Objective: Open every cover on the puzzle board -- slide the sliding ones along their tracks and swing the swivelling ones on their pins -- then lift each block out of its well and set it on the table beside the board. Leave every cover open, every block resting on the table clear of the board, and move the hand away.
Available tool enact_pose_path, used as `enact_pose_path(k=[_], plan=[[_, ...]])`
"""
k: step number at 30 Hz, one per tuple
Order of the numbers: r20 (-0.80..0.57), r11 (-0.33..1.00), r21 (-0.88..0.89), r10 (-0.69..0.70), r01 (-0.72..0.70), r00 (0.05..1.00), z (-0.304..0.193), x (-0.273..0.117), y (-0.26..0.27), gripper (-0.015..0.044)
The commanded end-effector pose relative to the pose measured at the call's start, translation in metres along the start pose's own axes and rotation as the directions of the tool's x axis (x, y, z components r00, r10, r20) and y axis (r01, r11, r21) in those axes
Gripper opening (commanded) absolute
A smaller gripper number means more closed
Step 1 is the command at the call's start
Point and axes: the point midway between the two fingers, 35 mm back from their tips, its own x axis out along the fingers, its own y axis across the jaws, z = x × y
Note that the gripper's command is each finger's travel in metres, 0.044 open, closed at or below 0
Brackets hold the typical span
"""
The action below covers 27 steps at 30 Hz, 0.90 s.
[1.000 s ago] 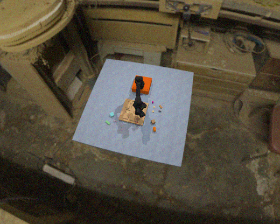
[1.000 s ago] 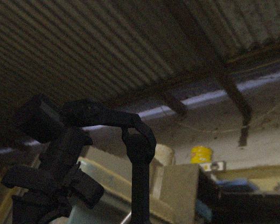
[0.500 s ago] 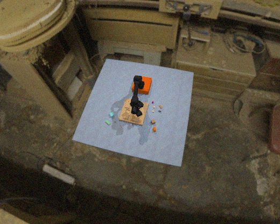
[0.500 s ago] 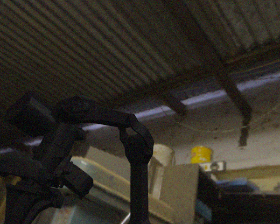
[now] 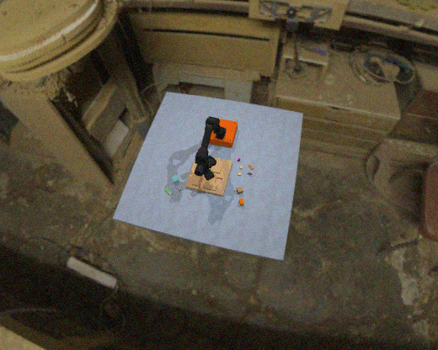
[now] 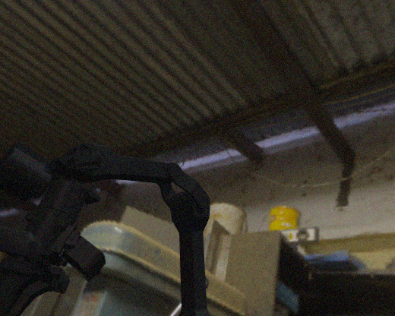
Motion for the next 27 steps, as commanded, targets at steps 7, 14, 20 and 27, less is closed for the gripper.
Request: enact_pose_path(k=[7,14,20,27], plan=[[0.0,1.0,-0.002,0.004,-0.004,1.0,-0.022,0.001,0.031,0.008],[-0.001,1.0,-0.002,0.006,-0.006,1.0,-0.037,0.001,0.055,0.008],[-0.002,1.0,-0.002,0.007,-0.007,1.0,-0.048,0.001,0.076,0.008],[-0.002,1.0,-0.002,0.009,-0.009,1.0,-0.059,0.0,0.102,0.008]])
